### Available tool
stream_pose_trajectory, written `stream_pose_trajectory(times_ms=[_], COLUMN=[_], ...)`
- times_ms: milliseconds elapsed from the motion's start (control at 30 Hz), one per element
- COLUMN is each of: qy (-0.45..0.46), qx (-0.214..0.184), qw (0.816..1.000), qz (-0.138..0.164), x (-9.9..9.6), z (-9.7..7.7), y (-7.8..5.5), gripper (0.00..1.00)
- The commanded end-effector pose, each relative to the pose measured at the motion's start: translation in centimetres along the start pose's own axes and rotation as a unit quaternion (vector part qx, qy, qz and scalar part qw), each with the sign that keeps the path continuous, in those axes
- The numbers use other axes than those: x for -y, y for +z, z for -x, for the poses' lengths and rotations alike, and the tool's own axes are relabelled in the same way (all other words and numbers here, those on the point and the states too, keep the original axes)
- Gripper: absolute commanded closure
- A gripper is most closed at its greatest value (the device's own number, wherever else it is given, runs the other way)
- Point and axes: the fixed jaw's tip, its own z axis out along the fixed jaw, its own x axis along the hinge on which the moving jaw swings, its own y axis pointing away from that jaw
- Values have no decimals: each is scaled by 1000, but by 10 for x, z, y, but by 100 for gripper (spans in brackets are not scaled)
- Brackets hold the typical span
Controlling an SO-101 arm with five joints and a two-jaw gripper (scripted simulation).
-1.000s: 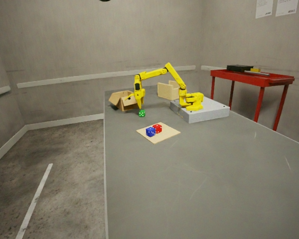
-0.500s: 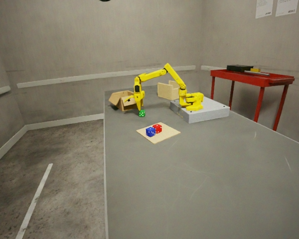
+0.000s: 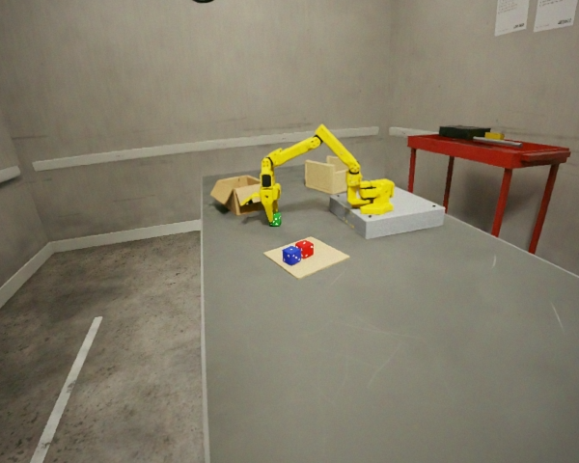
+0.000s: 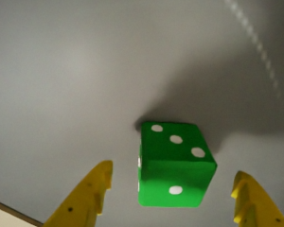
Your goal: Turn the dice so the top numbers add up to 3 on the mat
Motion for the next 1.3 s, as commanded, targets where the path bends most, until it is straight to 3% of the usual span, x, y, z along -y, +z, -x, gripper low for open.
stream_pose_trajectory(times_ms=[0, 667, 1267], qy=[0, 0, 0], qx=[-12, -12, -12], qw=[1000, 1000, 1000], qz=[-1, -1, 0], x=[-2, -1, 4], z=[-5, -5, -5], y=[9, 13, 13], gripper=[65, 66, 76])
